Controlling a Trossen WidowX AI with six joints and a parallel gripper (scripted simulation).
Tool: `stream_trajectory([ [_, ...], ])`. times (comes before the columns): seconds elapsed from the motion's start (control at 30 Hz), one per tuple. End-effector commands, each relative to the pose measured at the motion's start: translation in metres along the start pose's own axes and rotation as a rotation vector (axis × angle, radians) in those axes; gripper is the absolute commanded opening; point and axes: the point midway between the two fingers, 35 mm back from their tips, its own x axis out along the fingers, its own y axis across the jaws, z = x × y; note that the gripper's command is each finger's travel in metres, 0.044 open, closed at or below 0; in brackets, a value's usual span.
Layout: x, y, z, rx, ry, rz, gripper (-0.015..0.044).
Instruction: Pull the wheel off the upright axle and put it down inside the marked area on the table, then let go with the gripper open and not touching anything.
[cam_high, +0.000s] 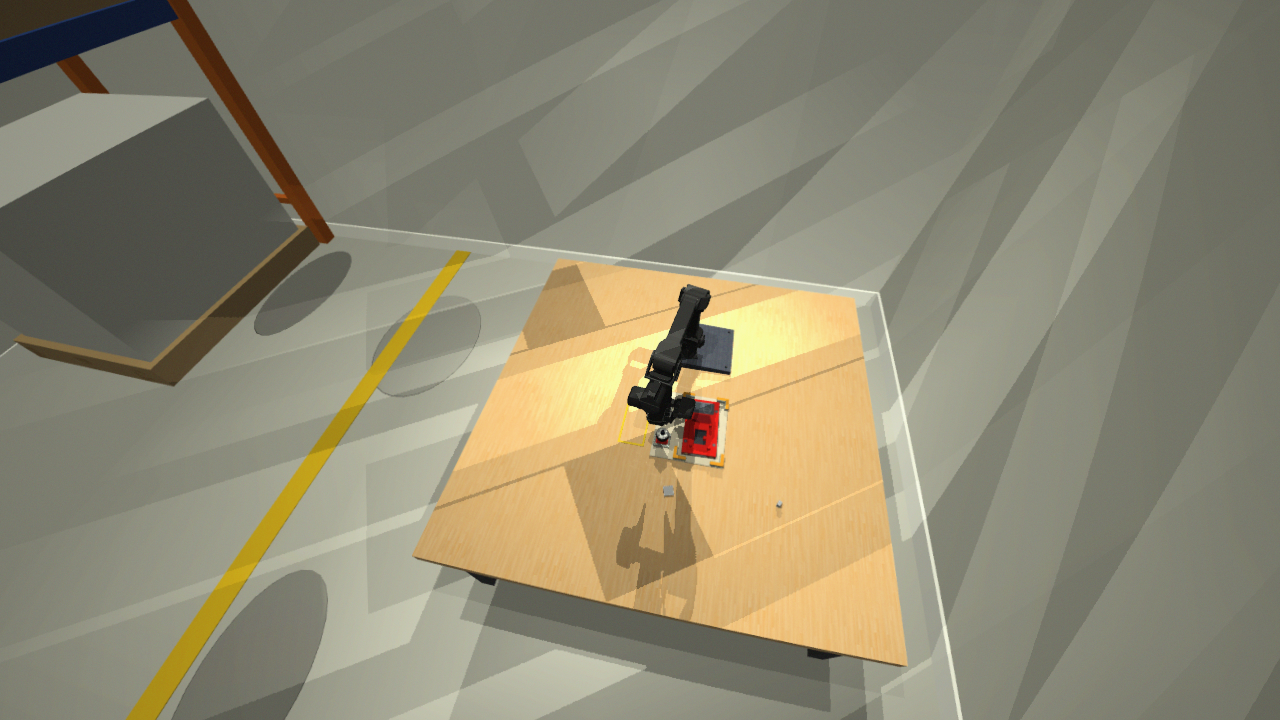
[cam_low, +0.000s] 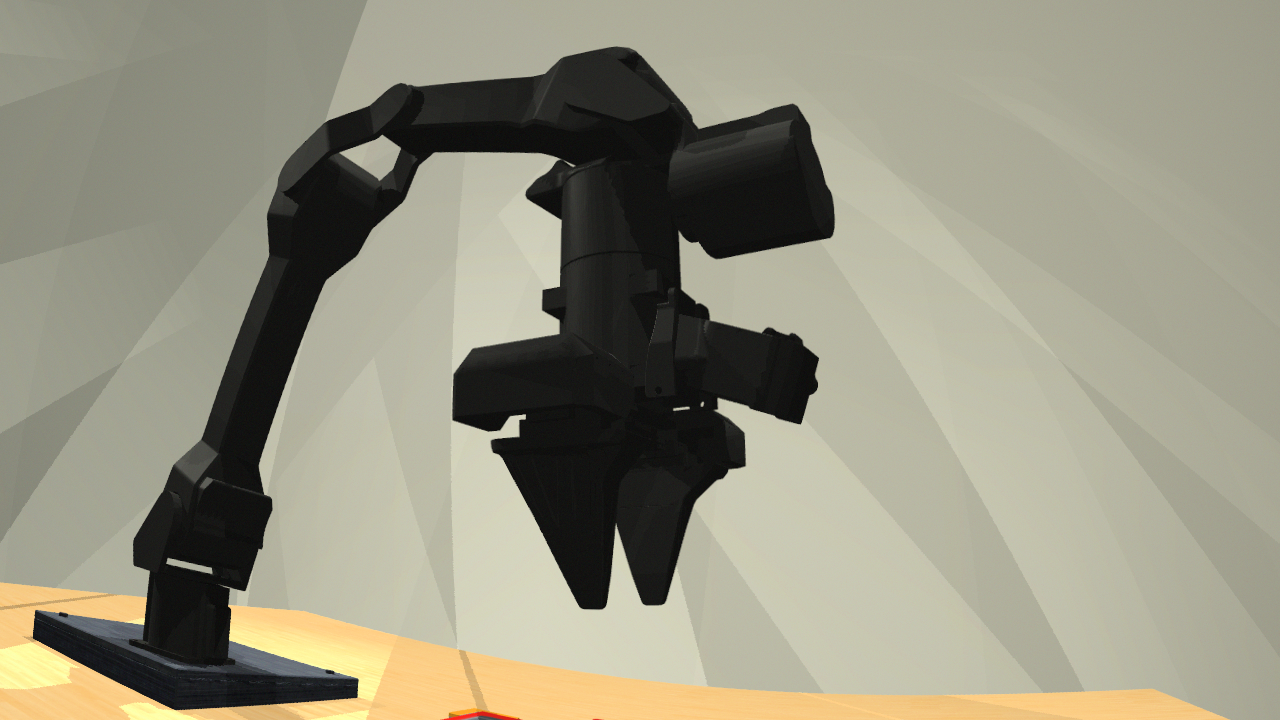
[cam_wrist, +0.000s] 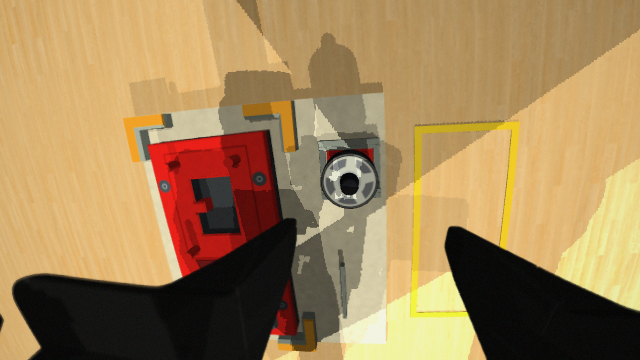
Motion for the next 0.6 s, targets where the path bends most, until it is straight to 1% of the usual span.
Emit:
stream_trajectory([
  [0.0,0.018,0.009,-0.003,-0.099,0.104,-0.032,0.03],
  [0.33,0.022,0.009,0.0,-0.099,0.103,-0.032,0.03],
  [0.43,0.035,0.008,0.0,-0.099,0.103,-0.032,0.03],
  [0.57,0.062,0.007,-0.002,-0.099,0.103,-0.032,0.03],
])
